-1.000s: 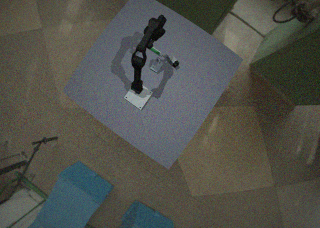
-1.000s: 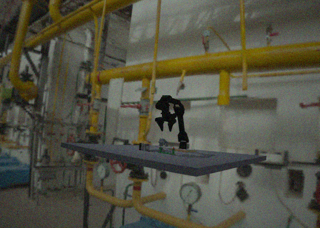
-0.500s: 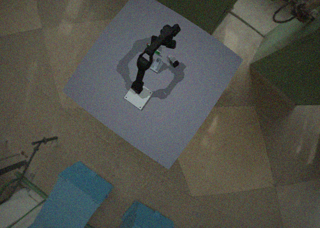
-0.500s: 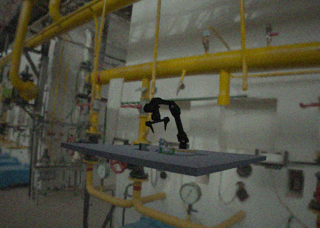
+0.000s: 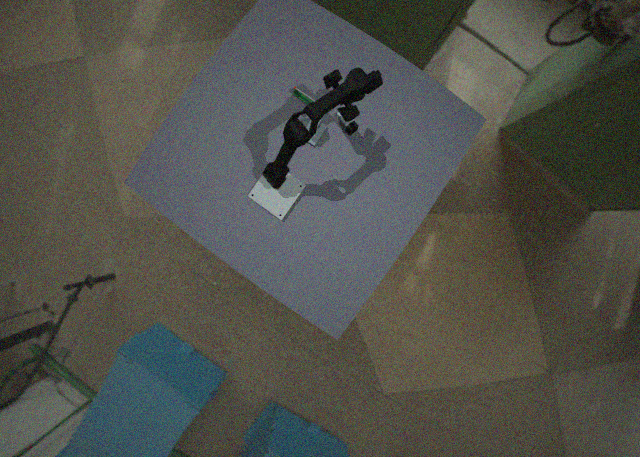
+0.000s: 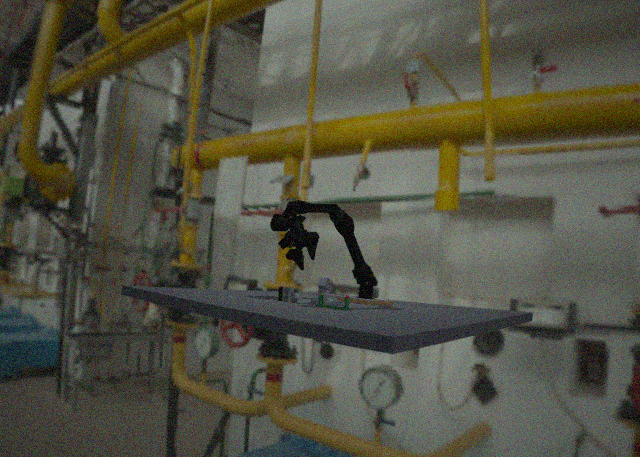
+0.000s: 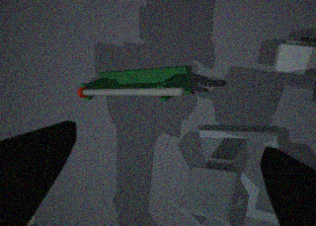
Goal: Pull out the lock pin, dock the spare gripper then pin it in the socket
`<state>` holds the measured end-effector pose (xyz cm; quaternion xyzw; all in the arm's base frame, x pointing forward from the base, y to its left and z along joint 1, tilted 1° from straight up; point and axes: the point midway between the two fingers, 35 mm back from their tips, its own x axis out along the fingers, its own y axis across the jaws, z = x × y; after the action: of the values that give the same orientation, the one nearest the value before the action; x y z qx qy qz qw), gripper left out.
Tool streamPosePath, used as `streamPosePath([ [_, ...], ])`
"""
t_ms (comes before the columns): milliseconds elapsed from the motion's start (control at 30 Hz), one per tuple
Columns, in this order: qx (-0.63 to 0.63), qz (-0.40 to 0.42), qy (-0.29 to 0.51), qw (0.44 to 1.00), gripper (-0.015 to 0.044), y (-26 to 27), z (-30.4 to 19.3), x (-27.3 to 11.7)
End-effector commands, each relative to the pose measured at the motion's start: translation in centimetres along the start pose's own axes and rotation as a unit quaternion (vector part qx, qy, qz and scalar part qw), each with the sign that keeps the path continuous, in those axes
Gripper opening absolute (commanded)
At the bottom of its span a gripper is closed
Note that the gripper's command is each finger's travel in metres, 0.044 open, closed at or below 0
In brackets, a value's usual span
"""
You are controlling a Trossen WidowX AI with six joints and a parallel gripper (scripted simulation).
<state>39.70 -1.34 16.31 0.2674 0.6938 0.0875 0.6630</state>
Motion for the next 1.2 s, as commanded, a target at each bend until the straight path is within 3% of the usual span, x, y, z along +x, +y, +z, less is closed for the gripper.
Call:
streamPosePath([
  [0,0.45,0.109,0.015,0.886,0.044,-5.8,1.4,-2.3],
  [1167,0.581,0.146,0.031,0.8,0.044,-8.0,1.6,-3.4],
])
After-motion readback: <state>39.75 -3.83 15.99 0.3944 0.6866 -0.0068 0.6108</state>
